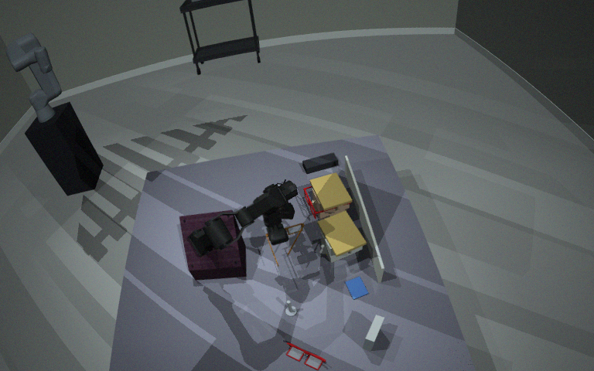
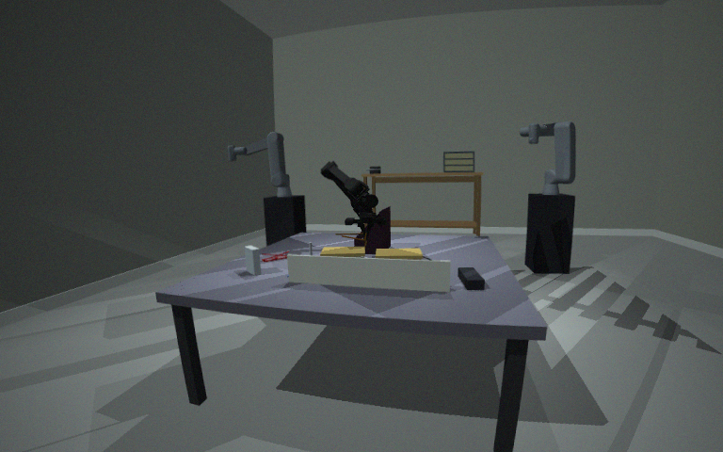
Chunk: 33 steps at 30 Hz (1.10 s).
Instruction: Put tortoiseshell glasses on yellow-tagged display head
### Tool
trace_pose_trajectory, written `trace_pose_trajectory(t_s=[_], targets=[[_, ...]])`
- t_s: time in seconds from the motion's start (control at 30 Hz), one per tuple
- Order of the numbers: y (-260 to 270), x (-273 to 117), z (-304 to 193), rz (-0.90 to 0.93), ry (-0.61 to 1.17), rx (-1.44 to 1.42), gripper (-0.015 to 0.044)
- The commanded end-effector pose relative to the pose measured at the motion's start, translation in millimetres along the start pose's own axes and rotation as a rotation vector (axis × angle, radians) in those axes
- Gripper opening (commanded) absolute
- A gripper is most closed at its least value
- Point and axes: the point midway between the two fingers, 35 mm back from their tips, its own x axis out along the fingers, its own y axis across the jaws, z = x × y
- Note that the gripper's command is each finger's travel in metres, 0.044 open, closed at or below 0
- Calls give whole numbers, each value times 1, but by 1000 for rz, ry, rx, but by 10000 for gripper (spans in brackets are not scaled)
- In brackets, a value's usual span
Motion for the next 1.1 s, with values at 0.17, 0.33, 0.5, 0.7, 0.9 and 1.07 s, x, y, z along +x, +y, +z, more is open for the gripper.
trace_pose_trajectory(t_s=[0.17,0.33,0.5,0.7,0.9,1.07], targets=[[-3,-16,-1,5,-1,6,0],[-25,-17,0,21,-3,4,0],[-54,-17,-1,36,-6,2,0],[-90,-16,-7,46,-11,2,0],[-125,-16,-18,47,-15,2,0],[-153,-15,-32,41,-16,3,0]])
